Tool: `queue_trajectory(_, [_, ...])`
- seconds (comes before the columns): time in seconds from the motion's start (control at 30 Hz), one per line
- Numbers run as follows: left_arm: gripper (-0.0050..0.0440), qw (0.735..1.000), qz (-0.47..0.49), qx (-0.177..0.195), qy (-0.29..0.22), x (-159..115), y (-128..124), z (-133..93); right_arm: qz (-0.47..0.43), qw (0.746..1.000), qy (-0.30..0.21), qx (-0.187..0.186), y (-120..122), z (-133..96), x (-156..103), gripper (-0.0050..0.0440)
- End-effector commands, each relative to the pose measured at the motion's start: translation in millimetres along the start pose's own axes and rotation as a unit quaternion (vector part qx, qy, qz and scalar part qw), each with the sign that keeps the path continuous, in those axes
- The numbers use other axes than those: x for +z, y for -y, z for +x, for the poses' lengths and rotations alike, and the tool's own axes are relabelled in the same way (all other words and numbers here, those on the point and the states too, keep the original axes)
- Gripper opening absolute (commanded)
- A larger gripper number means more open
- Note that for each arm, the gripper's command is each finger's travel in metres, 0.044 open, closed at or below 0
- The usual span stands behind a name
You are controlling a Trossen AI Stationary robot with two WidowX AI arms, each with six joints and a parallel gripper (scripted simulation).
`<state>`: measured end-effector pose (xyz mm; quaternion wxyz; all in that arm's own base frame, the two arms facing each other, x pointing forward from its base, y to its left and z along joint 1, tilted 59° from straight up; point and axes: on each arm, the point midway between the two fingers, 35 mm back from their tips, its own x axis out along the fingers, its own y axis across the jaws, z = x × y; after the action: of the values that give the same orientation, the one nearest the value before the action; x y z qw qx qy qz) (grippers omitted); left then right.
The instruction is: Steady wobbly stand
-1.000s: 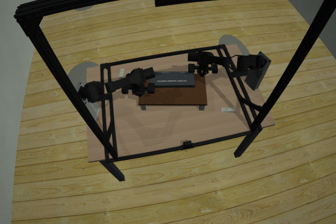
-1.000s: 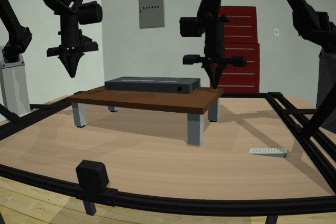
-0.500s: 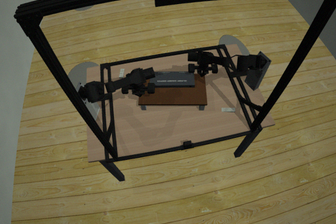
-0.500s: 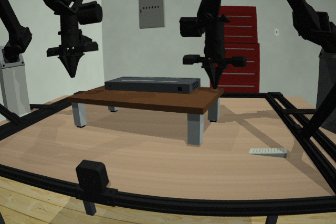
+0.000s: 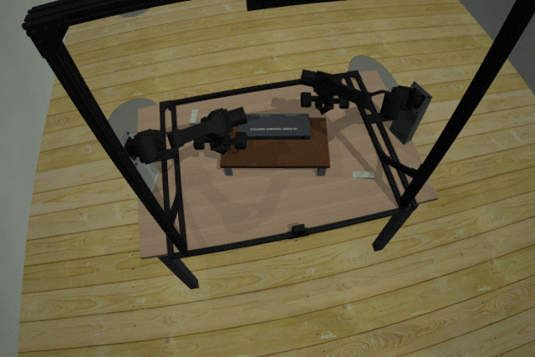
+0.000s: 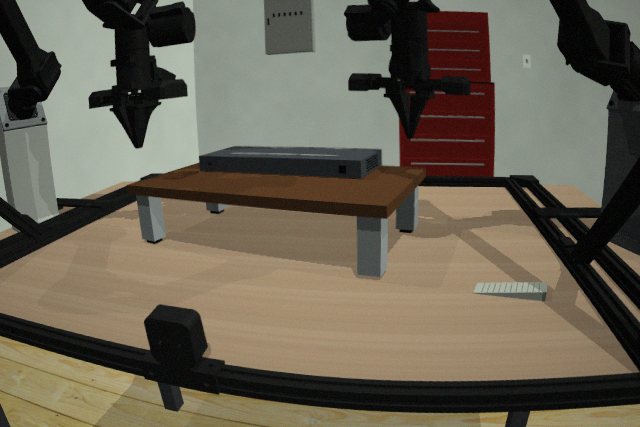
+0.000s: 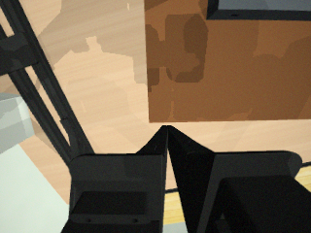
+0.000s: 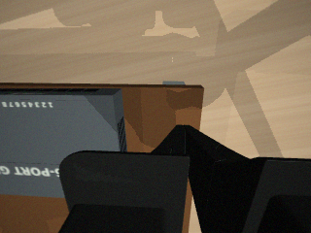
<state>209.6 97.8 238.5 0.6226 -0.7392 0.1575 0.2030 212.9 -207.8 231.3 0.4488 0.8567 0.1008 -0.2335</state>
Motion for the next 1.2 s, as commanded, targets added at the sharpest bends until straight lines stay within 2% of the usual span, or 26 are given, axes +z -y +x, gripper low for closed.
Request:
queue_trajectory(0.0, [0.0000, 1.000, 0.000, 0.000, 0.000, 0, 0, 0, -0.004, 1.000, -0.006, -0.007, 1, -11, -1, 0.0000])
queue_trajectory(0.27, [0.0000, 1.000, 0.000, 0.000, 0.000, 0, 0, 0, -0.004, 1.000, -0.006, -0.007, 1, -11, -1, 0.0000])
queue_trajectory(0.37, [0.0000, 1.000, 0.000, 0.000, 0.000, 0, 0, 0, -0.106, 0.993, 0.038, 0.032, -34, -19, 4, 0.0000])
queue_trajectory(0.47, [0.0000, 1.000, 0.000, 0.000, 0.000, 0, 0, 0, -0.193, 0.976, 0.080, 0.067, -71, -32, 6, 0.0000])
queue_trajectory(0.63, [0.0000, 1.000, 0.000, 0.000, 0.000, 0, 0, 0, -0.316, 0.930, 0.148, 0.119, -134, -62, -1, 0.0000])
queue_trajectory(0.7, [0.0000, 1.000, 0.000, 0.000, 0.000, 0, 0, 0, -0.354, 0.910, 0.168, 0.134, -134, -62, -1, 0.0000])
queue_trajectory(0.87, [0.0000, 1.000, 0.000, 0.000, 0.000, 0, 0, 0, -0.342, 0.916, 0.162, 0.133, -132, -66, -6, 0.0000])
queue_trajectory(0.97, [0.0000, 1.000, 0.000, 0.000, 0.000, 0, 0, 0, -0.415, 0.870, 0.210, 0.165, -165, -86, -15, 0.0000])
queue_trajectory(1.17, [0.0000, 1.000, 0.000, 0.000, 0.000, 0, 0, 0, -0.529, 0.761, 0.303, 0.223, -225, -134, -44, 0.0000])
